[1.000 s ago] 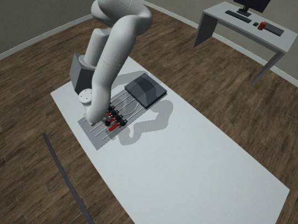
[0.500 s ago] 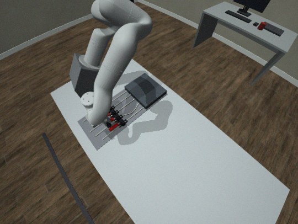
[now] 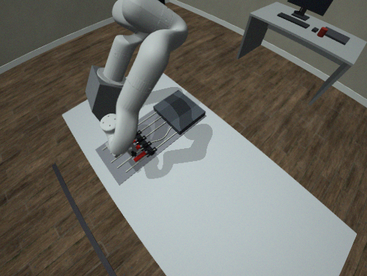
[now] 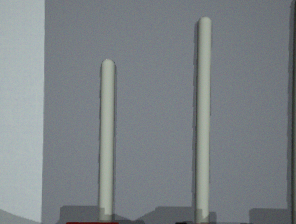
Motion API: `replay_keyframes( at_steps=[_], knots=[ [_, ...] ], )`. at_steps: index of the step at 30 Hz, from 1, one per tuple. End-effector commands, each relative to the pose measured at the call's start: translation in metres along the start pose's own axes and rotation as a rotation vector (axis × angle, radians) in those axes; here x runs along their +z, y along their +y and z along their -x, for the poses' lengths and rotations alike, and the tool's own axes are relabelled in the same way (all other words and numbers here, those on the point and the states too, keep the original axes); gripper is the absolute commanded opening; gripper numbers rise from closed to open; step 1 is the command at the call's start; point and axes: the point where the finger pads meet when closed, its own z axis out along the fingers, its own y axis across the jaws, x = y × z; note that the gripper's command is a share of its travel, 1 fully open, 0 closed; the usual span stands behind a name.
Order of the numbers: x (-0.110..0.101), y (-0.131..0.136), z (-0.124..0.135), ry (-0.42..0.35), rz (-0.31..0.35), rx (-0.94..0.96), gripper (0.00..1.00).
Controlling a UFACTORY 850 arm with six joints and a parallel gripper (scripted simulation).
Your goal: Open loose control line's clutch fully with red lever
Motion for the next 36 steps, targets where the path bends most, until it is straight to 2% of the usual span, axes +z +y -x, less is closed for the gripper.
replay_keyframes(
  at_steps=[1, 24, 36],
  knots=[
    [0.000, 0.000, 0.000, 0.001, 0.000, 0.000, 0.00],
    [-0.001, 0.000, 0.000, 0.001, 0.000, 0.000, 0.00],
    [-0.011, 0.000, 0.002, 0.001, 0.000, 0.000, 0.00]
  ],
)
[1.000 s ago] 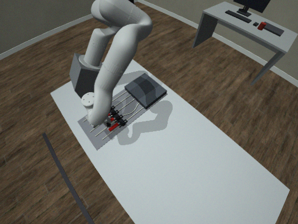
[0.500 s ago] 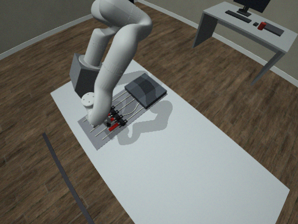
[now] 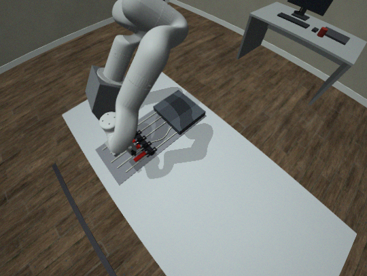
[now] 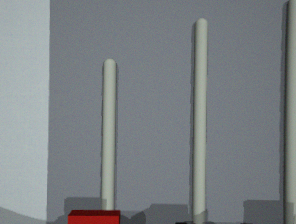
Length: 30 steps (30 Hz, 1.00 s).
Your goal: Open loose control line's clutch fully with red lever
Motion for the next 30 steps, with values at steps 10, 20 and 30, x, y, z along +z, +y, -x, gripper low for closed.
replay_keyframes(
  at_steps=[10, 20, 30],
  knots=[
    [-0.012, 0.000, 0.004, 0.001, 0.000, 0.000, 0.00],
    [-0.021, 0.000, 0.009, 0.001, 0.000, 0.000, 0.00],
    [-0.029, 0.000, 0.014, 0.001, 0.000, 0.000, 0.00]
  ],
)
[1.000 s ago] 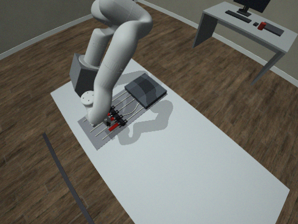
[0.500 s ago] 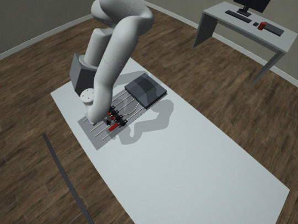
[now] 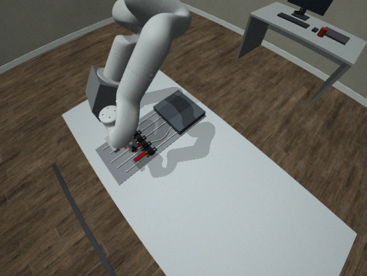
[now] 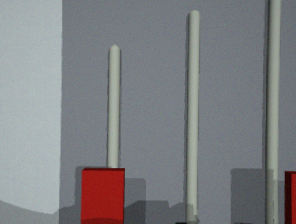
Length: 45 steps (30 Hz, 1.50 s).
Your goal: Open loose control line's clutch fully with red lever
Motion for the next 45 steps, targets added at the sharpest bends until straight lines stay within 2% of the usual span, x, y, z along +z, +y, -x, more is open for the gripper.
replay_keyframes(
  at_steps=[1, 45],
  knots=[
    [-0.001, 0.000, 0.001, 0.001, 0.000, 0.000, 0.00],
    [-0.028, 0.000, 0.042, 0.001, 0.000, 0.000, 0.00]
  ],
)
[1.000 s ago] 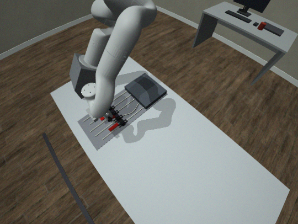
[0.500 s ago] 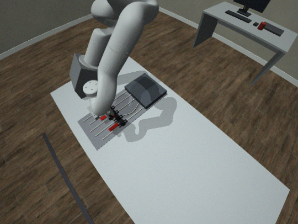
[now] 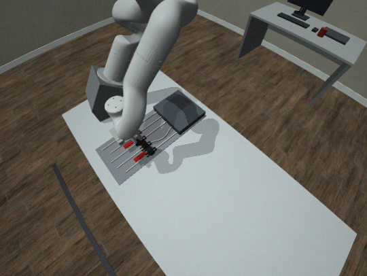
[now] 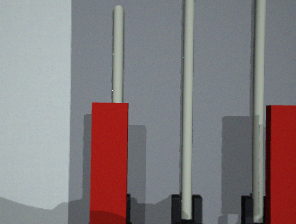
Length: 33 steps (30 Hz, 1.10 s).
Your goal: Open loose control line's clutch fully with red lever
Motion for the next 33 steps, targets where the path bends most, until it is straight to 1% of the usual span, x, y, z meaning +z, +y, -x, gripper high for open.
replay_keyframes(
  at_steps=[1, 7, 12, 27, 33],
  knots=[
    [-0.002, 0.000, 0.006, -0.002, -0.001, 0.000, 0.00],
    [-0.003, 0.000, 0.008, -0.002, -0.001, 0.000, 0.00],
    [-0.004, 0.000, 0.016, -0.002, -0.001, 0.000, 0.00],
    [-0.005, 0.000, 0.029, -0.002, -0.001, 0.000, 0.00],
    [-0.004, 0.000, 0.038, -0.002, -0.001, 0.000, 0.00]
  ],
)
